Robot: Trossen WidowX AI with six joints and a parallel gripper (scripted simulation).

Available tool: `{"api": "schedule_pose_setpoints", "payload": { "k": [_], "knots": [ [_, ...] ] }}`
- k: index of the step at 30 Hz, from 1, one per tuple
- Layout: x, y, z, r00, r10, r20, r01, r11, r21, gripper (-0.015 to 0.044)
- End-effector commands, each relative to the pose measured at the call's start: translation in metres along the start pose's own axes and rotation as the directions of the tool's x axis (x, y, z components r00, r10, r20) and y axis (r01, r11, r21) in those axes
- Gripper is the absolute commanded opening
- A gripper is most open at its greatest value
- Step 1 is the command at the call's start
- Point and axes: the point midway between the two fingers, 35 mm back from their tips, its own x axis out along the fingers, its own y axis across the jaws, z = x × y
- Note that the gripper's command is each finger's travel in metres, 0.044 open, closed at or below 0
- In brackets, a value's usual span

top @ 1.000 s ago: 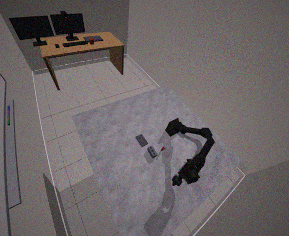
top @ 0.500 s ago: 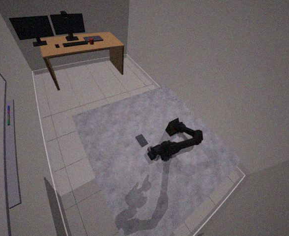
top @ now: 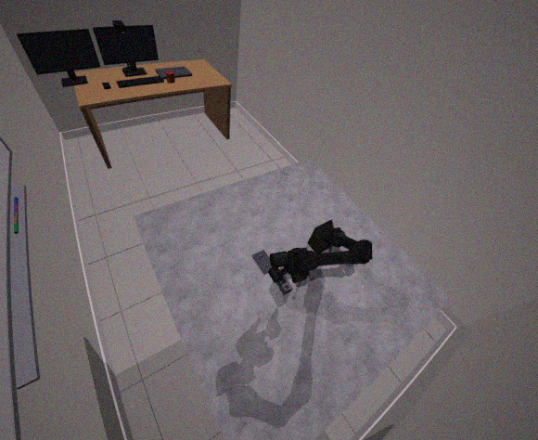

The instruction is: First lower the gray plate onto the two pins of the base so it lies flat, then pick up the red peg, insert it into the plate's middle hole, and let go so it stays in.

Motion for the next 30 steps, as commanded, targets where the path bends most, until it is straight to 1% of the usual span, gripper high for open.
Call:
{"api": "schedule_pose_setpoints", "payload": {
  "k": [1, 4, 7, 12, 30],
  "knots": [
    [0.03, 0.007, 0.0, 1.0, 0.02, 0.011, -0.02, 1.0, 0.009, 0.044],
    [0.031, 0.007, 0.001, 1.0, 0.02, 0.011, -0.02, 1.0, 0.009, 0.044],
    [0.043, 0.006, 0.002, 1.0, 0.02, 0.011, -0.02, 1.0, 0.009, 0.044],
    [0.047, 0.006, 0.002, 1.0, 0.02, 0.011, -0.02, 1.0, 0.009, 0.044],
    [0.076, 0.005, 0.003, 1.0, 0.02, 0.011, -0.02, 1.0, 0.009, 0.044]
  ]
}}
